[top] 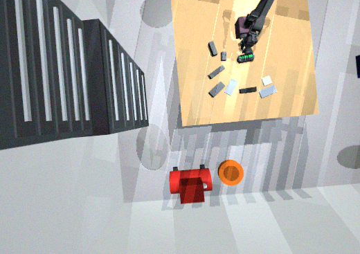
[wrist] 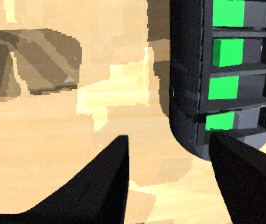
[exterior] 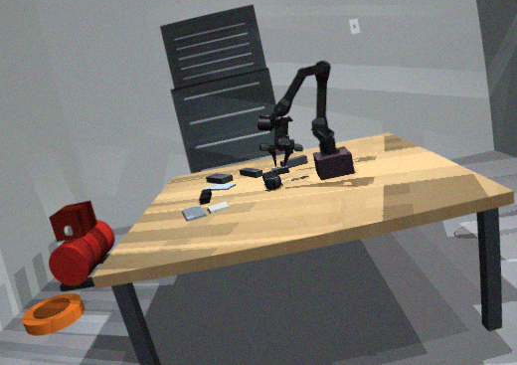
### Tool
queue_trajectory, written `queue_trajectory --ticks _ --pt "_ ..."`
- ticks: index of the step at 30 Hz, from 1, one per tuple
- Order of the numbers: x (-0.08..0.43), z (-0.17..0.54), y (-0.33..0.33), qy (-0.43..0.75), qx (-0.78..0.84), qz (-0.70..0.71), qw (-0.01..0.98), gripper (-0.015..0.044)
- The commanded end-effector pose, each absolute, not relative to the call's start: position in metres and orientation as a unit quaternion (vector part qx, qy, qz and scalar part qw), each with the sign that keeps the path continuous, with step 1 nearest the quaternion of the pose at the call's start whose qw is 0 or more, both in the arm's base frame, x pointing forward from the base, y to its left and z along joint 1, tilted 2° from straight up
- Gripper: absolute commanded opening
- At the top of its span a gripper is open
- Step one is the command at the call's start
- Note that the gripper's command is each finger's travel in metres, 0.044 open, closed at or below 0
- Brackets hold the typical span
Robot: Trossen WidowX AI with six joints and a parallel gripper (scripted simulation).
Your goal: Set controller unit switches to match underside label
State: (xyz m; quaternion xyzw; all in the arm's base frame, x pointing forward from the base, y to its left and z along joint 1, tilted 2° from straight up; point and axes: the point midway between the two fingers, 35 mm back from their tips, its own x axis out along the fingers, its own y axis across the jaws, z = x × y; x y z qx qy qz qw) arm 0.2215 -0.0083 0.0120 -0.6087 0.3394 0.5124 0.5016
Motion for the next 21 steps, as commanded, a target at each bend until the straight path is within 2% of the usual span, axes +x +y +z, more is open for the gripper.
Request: queue_trajectory --ticks 1,4,21 --pt "0.222 0.006 -0.015 0.321 -0.624 0.497 0.511 0.0072" --pt "0.222 0.006 -0.015 0.321 -0.624 0.497 0.511 0.0" --pt "0.223 -0.004 -0.015 0.323 -0.622 0.496 0.513 0.0"
